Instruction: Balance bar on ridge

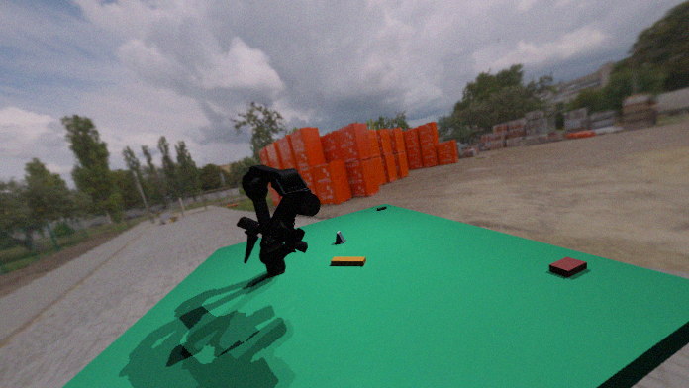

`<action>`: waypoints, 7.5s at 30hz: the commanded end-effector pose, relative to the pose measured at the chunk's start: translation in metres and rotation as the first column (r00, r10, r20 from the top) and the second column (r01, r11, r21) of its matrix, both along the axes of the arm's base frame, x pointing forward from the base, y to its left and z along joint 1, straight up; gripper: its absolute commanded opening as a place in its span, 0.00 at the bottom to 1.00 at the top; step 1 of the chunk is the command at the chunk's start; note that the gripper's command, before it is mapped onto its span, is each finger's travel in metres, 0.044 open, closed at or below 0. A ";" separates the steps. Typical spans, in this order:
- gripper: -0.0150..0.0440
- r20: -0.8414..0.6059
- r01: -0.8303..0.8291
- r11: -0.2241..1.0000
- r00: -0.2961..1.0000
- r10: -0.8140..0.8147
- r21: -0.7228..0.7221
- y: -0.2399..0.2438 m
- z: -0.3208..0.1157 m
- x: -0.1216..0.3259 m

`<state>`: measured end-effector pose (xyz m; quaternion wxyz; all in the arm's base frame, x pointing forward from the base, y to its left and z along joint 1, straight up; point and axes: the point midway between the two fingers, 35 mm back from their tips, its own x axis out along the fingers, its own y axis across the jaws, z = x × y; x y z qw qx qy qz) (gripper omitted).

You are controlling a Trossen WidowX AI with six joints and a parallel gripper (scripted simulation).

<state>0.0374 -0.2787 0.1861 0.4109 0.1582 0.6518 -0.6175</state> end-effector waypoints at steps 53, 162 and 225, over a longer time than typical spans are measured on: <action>0.79 0.626 -0.634 0.722 0.689 0.365 0.277 0.137 -0.112 0.267; 0.25 0.628 -0.641 0.715 0.685 0.369 0.278 0.187 -0.033 0.285; 0.25 0.634 -0.664 0.690 0.672 0.382 0.288 0.372 -0.051 0.291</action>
